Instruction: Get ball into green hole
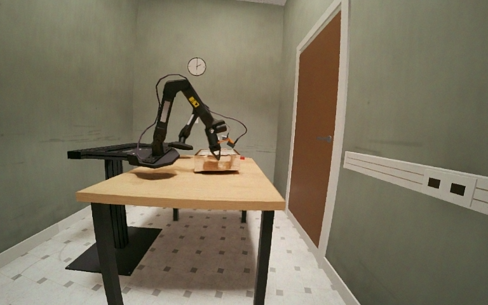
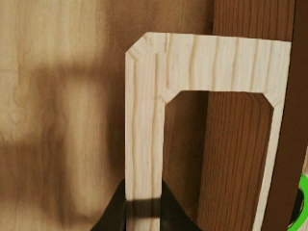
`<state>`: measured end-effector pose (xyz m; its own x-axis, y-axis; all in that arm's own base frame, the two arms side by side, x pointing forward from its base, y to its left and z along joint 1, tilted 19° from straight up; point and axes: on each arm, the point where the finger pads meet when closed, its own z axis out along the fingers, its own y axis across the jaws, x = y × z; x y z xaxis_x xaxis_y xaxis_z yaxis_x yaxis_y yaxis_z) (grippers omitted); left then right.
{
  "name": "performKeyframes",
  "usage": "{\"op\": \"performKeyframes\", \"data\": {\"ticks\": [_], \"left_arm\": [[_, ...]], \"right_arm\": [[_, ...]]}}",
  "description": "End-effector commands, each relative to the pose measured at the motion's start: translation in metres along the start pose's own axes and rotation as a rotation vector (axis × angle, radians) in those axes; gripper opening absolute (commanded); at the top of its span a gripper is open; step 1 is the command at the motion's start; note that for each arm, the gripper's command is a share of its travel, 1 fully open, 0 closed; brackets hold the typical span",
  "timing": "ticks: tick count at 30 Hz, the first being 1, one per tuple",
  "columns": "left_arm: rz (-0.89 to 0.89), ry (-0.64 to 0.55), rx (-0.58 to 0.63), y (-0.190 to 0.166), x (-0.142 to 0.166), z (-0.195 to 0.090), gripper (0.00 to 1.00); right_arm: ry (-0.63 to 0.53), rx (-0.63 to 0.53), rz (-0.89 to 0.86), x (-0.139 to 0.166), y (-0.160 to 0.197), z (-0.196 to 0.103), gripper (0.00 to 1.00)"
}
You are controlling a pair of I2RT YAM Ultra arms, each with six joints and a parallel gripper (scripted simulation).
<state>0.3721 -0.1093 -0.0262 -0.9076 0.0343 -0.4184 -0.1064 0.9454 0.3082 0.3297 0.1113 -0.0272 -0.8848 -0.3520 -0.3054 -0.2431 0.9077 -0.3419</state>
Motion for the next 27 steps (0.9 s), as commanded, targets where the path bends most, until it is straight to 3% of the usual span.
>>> {"op": "performKeyframes", "data": {"ticks": [1, 3, 5, 7, 11, 17, 22, 23, 25, 26, 27], "left_arm": [[-0.061, -0.115, 0.103, -0.013, -0.049, -0.019, 0.0], [-0.033, -0.063, 0.022, -0.008, -0.032, -0.023, 0.0], [-0.038, -0.033, 0.061, -0.009, -0.034, -0.008, 0.0], [-0.02, -0.012, -0.003, -0.007, -0.029, -0.018, 0.0], [-0.034, -0.059, -0.014, -0.009, -0.044, -0.032, 0.0], [-0.038, -0.082, 0.017, -0.016, -0.049, -0.03, 0.0], [-0.052, -0.098, 0.007, -0.017, -0.051, -0.036, 0.0], [-0.046, -0.133, 0.022, -0.019, -0.056, -0.036, 0.0], [-0.061, -0.135, 0.005, -0.017, -0.052, -0.038, 0.0], [-0.017, -0.112, 0.006, -0.014, -0.03, -0.024, 0.0], [-0.025, -0.133, 0.033, -0.018, -0.034, -0.023, 0.0]], "right_arm": [[-0.053, 0.047, 0.008, -0.032, 0.004, -0.017, 0.0], [-0.081, -0.026, 0.001, -0.044, 0.012, -0.016, 0.0], [-0.046, 0.023, 0.013, -0.04, 0.005, -0.021, 0.0], [-0.042, -0.026, 0.028, -0.047, 0.0, -0.01, 0.0], [-0.141, -0.06, 0.054, -0.073, 0.0, -0.021, 0.0], [-0.113, -0.032, 0.035, -0.06, 0.003, -0.017, 0.0], [-0.143, -0.059, 0.059, -0.067, -0.001, -0.016, 0.0], [-0.096, -0.03, 0.021, -0.032, 0.002, -0.005, 0.0], [-0.119, -0.061, 0.02, -0.037, 0.008, -0.005, 0.0], [-0.128, -0.021, 0.025, -0.038, 0.003, -0.009, 0.0], [-0.137, -0.003, 0.047, -0.039, 0.001, -0.015, 0.0]]}}
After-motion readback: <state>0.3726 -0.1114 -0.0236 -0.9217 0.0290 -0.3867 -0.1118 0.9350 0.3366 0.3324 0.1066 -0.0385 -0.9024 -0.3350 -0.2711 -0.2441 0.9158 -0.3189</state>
